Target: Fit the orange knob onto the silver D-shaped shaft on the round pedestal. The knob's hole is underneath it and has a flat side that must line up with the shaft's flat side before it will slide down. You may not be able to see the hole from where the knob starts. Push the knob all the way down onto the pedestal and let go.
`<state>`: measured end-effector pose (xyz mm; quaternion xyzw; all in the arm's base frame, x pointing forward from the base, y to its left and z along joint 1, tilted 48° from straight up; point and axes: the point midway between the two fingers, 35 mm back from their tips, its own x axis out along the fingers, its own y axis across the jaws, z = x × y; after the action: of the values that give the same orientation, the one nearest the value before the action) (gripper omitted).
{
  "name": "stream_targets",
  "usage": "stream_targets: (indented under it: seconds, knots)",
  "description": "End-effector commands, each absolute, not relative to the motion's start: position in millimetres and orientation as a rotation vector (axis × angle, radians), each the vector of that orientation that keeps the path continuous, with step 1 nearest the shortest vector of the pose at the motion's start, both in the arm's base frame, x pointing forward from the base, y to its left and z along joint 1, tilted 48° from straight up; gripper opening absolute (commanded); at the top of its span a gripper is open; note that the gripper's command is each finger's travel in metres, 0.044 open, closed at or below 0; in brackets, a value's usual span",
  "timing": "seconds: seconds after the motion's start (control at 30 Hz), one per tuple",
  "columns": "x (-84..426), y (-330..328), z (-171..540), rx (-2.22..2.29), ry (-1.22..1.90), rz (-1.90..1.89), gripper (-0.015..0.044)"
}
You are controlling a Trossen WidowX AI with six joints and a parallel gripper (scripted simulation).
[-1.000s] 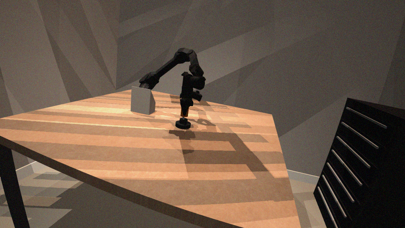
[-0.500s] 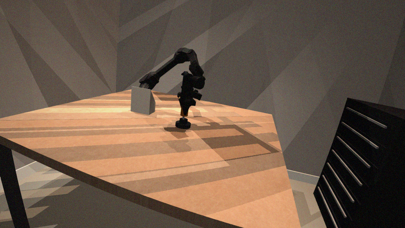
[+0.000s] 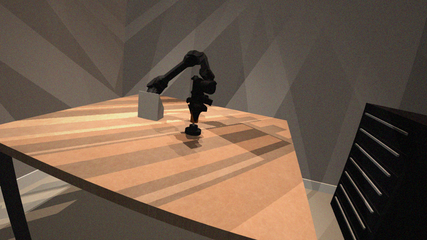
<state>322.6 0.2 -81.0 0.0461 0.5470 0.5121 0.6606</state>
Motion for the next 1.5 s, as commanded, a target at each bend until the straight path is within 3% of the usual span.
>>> stream_targets:
  seconds: [0.0, 1.47]
  knots:
    - [322.2, 0.9, -81.0, 0.102, 1.231, 1.163, 0.0]
    - [323.0, -3.1, -77.6, -0.149, 1.021, 1.352, 0.0]
